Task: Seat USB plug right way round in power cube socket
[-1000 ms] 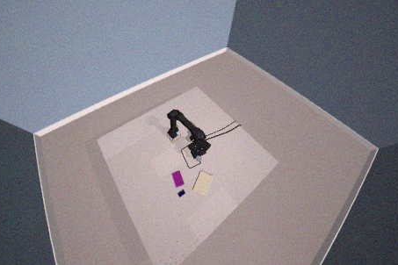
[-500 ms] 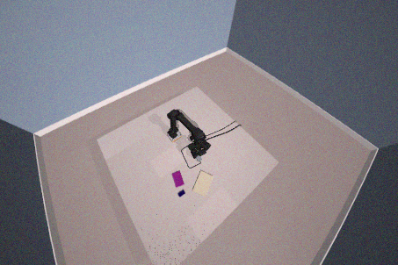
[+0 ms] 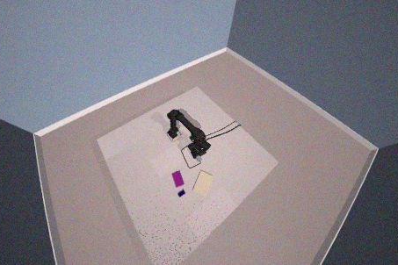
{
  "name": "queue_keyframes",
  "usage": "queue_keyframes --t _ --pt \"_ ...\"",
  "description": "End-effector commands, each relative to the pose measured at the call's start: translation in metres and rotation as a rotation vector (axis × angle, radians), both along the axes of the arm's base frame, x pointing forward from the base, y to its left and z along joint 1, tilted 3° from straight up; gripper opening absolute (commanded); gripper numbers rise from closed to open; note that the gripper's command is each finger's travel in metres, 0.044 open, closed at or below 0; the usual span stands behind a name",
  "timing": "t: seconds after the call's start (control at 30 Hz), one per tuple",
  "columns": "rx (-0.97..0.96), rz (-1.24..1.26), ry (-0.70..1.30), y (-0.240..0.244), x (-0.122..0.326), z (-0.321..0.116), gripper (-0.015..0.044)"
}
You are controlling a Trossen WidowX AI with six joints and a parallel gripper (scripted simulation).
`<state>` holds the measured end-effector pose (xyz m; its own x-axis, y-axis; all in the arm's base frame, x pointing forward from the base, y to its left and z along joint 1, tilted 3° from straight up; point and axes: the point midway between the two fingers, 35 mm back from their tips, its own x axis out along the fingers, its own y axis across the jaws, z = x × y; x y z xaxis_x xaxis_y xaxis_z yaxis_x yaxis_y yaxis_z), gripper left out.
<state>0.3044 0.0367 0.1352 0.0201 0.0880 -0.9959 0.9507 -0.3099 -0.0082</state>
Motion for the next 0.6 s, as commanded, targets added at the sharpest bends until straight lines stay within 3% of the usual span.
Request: queue_keyframes --t 0.0,0.57 --pt "0.006 -0.004 -0.004 0.001 0.0005 0.0002 0.0" --pt "0.013 -0.012 -0.006 0.002 0.0008 -0.0018 0.0"
